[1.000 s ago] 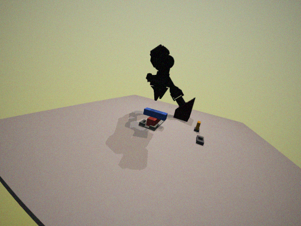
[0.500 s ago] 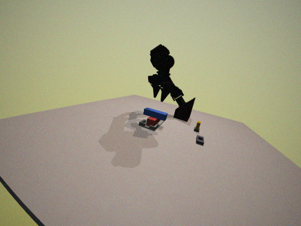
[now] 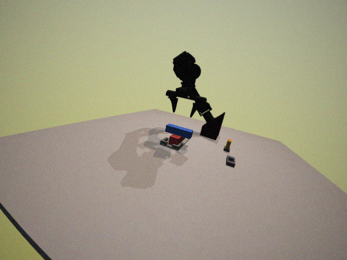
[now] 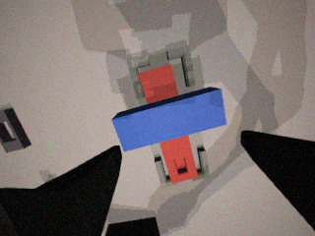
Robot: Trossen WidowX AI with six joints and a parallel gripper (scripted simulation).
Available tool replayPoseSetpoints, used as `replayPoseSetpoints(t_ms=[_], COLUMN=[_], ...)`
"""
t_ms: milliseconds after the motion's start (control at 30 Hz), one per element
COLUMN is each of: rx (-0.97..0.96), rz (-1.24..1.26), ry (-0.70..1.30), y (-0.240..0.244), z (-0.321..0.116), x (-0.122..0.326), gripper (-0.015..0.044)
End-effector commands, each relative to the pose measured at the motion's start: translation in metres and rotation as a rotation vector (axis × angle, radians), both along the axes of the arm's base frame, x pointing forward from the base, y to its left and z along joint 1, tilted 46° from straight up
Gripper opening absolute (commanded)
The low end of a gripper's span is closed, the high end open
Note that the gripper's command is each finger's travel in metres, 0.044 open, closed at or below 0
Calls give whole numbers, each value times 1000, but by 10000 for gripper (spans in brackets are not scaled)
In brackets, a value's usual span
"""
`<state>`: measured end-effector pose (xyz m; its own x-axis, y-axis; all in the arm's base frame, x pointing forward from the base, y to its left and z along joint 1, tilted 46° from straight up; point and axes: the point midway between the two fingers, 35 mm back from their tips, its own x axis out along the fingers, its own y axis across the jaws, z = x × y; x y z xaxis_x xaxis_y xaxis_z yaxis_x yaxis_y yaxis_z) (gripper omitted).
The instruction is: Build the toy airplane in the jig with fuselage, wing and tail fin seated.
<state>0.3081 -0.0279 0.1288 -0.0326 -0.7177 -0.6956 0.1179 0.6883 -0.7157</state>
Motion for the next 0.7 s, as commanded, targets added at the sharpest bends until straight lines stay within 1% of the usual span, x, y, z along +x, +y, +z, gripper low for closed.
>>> replayPoseSetpoints(t_ms=[0,133,200,300,433,667], rx=[7,7,15,42,60,45], rz=[50,50,53,63,67,58], ry=[55,55,54,52,55,61], y=[0,0,10,52,99,164], z=[-1,-1,-9,-43,-83,-151], x=[0,0,0,-5,-24,-84], gripper=[440,440,440,440,440,440])
